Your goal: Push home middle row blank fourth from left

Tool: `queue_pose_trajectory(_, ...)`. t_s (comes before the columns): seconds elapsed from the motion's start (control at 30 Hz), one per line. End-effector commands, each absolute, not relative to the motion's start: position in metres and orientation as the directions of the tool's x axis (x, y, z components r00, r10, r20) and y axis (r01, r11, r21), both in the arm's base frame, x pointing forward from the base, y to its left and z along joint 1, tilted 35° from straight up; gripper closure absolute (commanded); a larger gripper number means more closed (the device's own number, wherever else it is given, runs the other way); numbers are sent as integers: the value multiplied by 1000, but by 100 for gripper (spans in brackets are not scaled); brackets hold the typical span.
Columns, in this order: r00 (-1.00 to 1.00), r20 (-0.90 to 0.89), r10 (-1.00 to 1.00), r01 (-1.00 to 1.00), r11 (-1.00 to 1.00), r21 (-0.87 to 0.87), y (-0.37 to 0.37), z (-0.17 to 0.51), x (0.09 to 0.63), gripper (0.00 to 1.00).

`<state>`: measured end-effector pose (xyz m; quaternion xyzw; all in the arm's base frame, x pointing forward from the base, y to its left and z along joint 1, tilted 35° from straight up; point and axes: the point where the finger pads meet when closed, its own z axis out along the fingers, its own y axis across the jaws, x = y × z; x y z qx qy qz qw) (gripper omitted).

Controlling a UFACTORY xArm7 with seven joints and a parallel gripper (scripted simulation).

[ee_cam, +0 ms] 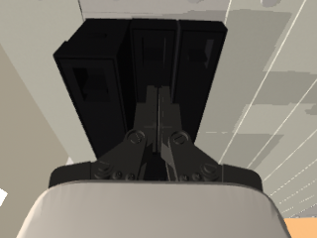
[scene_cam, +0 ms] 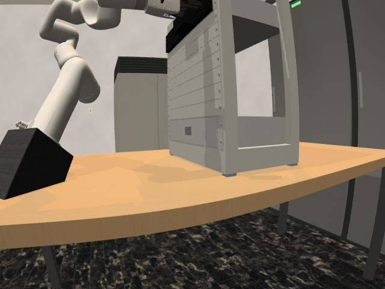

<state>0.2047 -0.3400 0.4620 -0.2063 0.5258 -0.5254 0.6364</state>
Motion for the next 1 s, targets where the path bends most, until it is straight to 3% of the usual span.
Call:
queue_pose_trajectory(0.0, -105, -449, -887, 454, 359, -816, -341, 465, 205, 100)
queue_pose_trajectory(0.67, -105, -449, -887, 454, 359, -816, -341, 465, 204, 100)
queue_pose_trajectory(0.97, -105, -449, -887, 454, 359, -816, -330, 451, 170, 100)
